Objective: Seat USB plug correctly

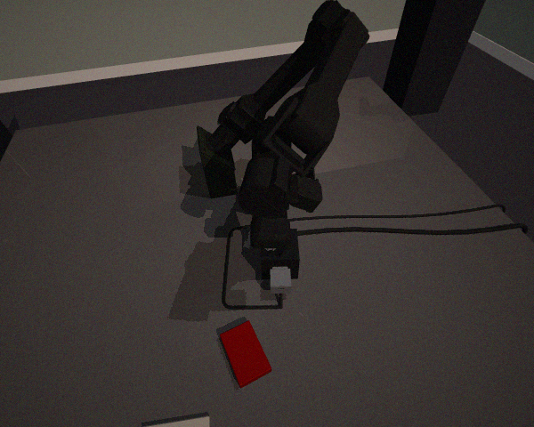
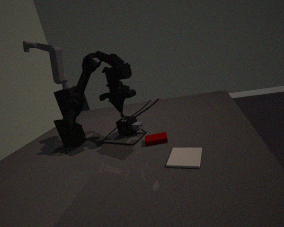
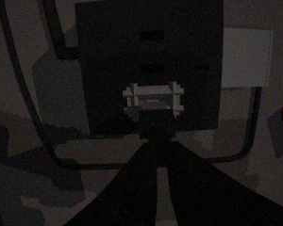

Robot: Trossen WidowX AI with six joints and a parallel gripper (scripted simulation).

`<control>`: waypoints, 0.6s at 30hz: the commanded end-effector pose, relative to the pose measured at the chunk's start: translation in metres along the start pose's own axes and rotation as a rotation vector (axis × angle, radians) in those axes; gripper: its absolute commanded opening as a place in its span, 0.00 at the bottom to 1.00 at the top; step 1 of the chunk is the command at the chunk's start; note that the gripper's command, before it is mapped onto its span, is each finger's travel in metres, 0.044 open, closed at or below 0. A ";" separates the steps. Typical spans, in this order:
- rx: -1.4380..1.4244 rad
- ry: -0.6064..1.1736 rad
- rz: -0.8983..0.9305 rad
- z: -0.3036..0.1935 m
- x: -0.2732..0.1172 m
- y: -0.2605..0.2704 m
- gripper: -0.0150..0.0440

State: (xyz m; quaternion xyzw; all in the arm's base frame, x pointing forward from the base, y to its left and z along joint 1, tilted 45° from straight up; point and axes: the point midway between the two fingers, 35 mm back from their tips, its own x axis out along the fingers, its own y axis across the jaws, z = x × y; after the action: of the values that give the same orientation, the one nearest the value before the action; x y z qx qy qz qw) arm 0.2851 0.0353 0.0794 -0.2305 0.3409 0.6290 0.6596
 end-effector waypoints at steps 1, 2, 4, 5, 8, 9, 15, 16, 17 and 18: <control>0.001 0.005 -0.001 -0.001 0.001 0.000 0.25; 0.001 0.006 -0.001 -0.001 0.001 0.000 0.25; 0.001 0.006 -0.001 -0.001 0.001 0.000 0.25; 0.001 0.006 -0.001 -0.001 0.001 0.000 0.25; 0.001 0.006 -0.001 -0.001 0.001 0.000 0.25; 0.001 0.005 -0.001 -0.001 0.002 0.000 0.25; 0.001 0.005 -0.001 -0.001 0.002 0.000 0.25; 0.001 0.005 -0.001 -0.001 0.002 0.000 0.25; 0.001 0.005 -0.001 -0.001 0.003 0.000 0.25; 0.001 0.005 -0.001 -0.001 0.003 0.000 0.25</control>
State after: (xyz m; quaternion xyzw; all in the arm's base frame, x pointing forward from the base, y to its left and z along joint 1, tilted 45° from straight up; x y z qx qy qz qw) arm 0.2850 0.0366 0.0777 -0.2319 0.3411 0.6290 0.6590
